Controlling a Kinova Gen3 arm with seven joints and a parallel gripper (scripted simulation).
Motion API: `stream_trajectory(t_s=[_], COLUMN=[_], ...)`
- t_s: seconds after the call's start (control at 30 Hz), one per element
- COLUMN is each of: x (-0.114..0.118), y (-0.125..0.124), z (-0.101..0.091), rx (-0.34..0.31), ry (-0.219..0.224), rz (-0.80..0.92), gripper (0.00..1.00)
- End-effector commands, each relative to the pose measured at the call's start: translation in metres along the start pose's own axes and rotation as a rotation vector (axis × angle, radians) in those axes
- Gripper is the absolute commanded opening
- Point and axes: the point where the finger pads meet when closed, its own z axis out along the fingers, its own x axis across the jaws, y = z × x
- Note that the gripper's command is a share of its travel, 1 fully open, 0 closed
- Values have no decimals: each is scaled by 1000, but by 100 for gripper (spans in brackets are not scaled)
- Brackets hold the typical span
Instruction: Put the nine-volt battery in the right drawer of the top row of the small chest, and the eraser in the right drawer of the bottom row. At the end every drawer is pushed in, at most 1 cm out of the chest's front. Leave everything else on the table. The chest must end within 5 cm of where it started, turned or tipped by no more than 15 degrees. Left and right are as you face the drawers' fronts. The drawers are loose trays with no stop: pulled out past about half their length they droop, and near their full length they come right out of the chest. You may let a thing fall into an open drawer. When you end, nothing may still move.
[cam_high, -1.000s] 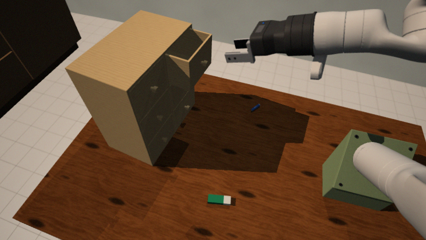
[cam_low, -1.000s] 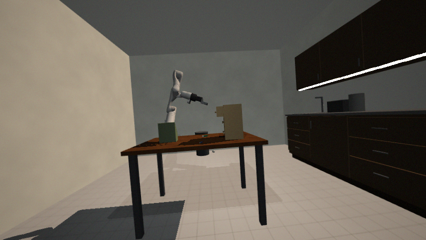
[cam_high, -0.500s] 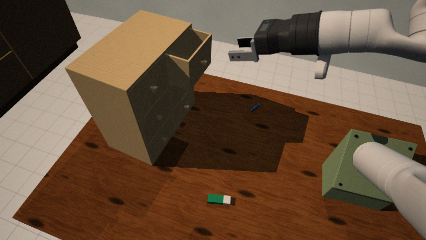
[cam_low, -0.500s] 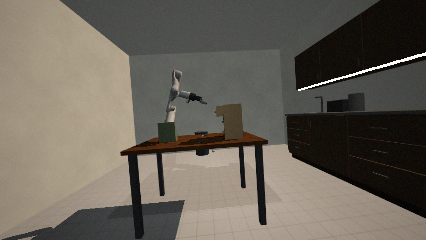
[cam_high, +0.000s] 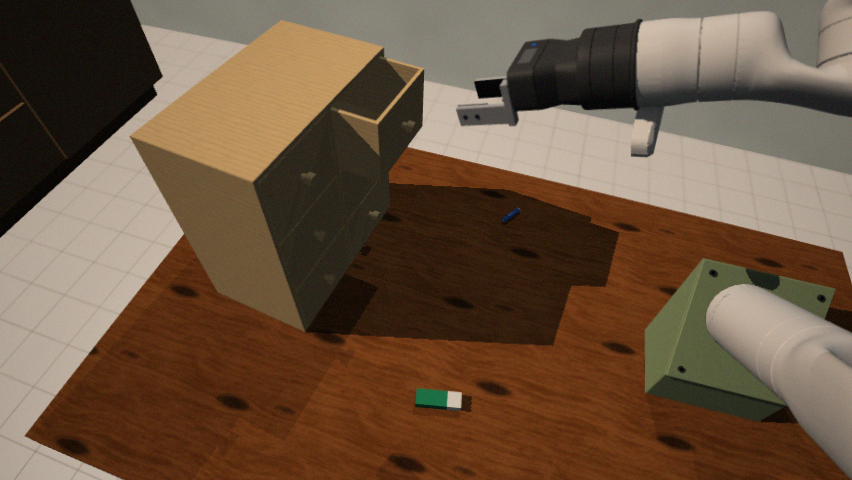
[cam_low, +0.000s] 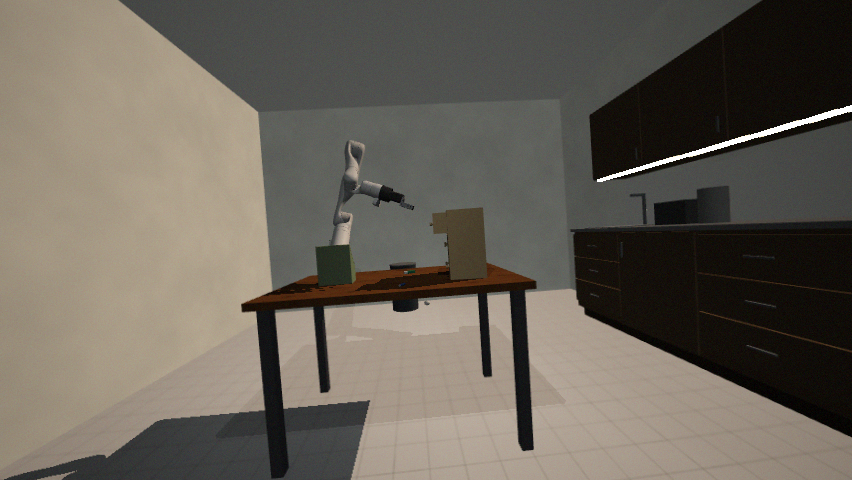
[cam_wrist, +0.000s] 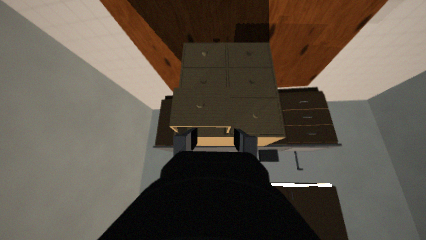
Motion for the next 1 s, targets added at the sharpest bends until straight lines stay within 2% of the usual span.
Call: stream_trajectory(t_s=[0.0, 0.2, 0.5, 0.67, 0.73, 0.97], x=[1, 1, -2, -1, -1, -2], y=[3, 3, 6, 8, 8, 10], z=[0, 0, -1, -1, -1, -3], rx=[6, 29, 101, 147, 147, 231], ry=[1, 4, -9, -3, -3, -9], rz=[-8, -8, -10, -10, -10, -9], gripper=[100, 100, 100, 100, 100, 100])
